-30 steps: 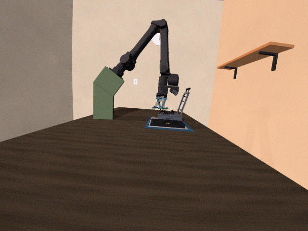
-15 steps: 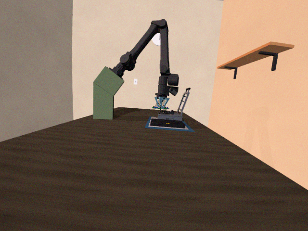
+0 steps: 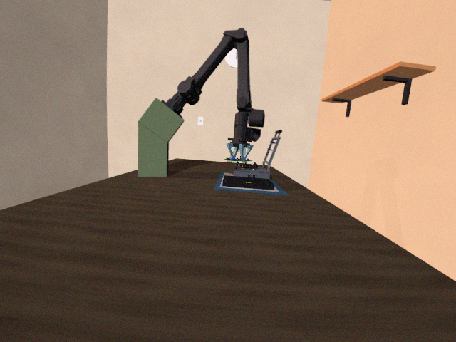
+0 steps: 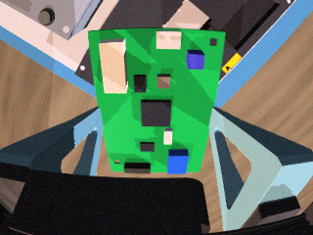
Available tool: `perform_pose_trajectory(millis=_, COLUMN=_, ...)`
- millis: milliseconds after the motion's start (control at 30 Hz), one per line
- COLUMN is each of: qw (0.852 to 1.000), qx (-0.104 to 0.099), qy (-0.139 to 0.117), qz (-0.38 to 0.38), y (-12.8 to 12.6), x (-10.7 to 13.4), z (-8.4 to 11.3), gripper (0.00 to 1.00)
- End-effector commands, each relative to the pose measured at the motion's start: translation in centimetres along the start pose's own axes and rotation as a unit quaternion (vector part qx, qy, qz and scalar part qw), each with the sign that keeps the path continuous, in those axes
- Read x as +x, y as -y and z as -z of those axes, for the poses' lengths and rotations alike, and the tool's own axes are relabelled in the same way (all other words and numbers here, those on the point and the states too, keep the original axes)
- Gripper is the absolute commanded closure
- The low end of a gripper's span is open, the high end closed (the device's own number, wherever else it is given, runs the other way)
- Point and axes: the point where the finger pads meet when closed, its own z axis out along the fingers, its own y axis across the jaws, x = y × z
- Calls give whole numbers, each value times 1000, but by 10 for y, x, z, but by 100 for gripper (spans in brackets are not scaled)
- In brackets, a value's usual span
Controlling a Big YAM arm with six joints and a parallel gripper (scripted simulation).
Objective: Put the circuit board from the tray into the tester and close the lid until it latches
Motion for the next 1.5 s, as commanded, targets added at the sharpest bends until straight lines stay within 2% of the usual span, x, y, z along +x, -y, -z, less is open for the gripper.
perform_pose_trajectory(millis=0, qw=998, qx=7, qy=5, qz=59, y=6, x=-3, z=8, gripper=28)
perform_pose_trajectory(millis=267, qw=989, qx=7, qy=4, qz=147, y=6, x=-3, z=8, gripper=28)
perform_pose_trajectory(millis=333, qw=989, qx=7, qy=4, qz=147, y=6, x=-3, z=8, gripper=28)
perform_pose_trajectory(millis=833, qw=959, qx=7, qy=3, qz=282, y=5, x=-2, z=8, gripper=28)
perform_pose_trajectory(millis=900, qw=959, qx=7, qy=3, qz=282, y=5, x=-2, z=8, gripper=28)
perform_pose_trajectory(millis=1400, qw=927, qx=7, qy=2, qz=376, y=5, x=-2, z=8, gripper=28)
perform_pose_trajectory(millis=1467, qw=927, qx=7, qy=2, qz=376, y=5, x=-2, z=8, gripper=28)
